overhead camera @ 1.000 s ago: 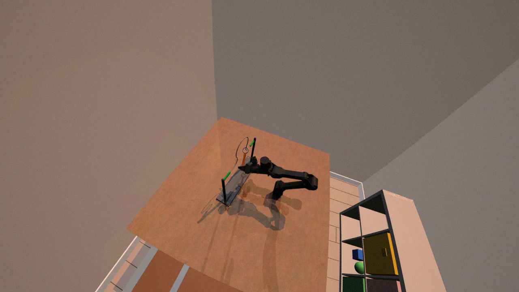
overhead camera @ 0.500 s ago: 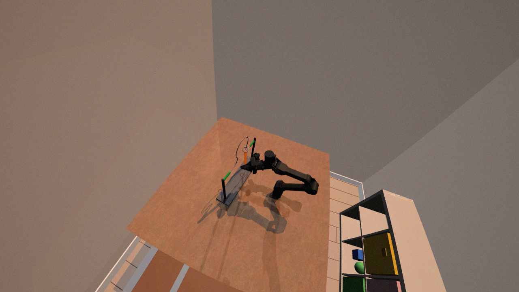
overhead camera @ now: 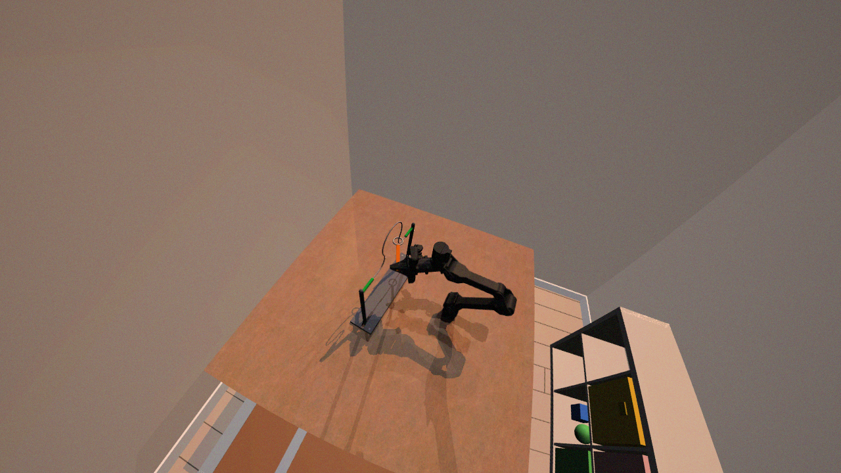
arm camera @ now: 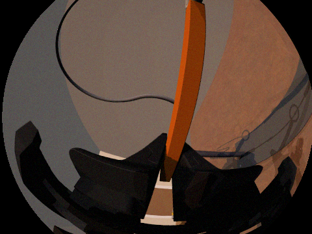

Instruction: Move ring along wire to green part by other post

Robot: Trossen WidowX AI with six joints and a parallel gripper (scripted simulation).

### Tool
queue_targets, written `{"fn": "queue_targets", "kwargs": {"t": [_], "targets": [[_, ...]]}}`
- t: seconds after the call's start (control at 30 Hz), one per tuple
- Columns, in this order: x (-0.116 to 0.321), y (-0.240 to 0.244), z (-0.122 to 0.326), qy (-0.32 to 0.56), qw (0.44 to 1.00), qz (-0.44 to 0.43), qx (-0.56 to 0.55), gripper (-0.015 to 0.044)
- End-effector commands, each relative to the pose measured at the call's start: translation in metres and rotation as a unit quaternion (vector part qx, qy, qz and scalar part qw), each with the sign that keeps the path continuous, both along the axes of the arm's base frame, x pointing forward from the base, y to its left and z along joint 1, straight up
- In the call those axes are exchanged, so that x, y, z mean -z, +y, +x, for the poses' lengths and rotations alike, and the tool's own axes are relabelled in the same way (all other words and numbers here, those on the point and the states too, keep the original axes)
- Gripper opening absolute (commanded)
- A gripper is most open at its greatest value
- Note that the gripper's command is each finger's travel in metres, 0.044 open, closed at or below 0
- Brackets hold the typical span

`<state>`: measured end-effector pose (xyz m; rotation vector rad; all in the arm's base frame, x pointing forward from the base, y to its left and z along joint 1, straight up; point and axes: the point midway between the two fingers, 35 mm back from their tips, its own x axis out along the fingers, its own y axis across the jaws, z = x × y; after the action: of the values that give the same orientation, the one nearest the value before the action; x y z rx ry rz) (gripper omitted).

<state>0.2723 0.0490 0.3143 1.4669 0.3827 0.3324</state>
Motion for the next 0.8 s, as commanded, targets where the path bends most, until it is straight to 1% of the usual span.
{"fn": "queue_targets", "kwargs": {"t": [0.0, 0.47, 0.77], "targets": [[-0.012, 0.001, -0.002, -0.008, 1.000, 0.028, -0.002, -0.0150], [-0.052, -0.004, -0.003, -0.020, 0.987, 0.157, -0.003, -0.0150], [-0.072, -0.011, -0.004, -0.022, 0.977, 0.211, -0.005, -0.0150]]}}
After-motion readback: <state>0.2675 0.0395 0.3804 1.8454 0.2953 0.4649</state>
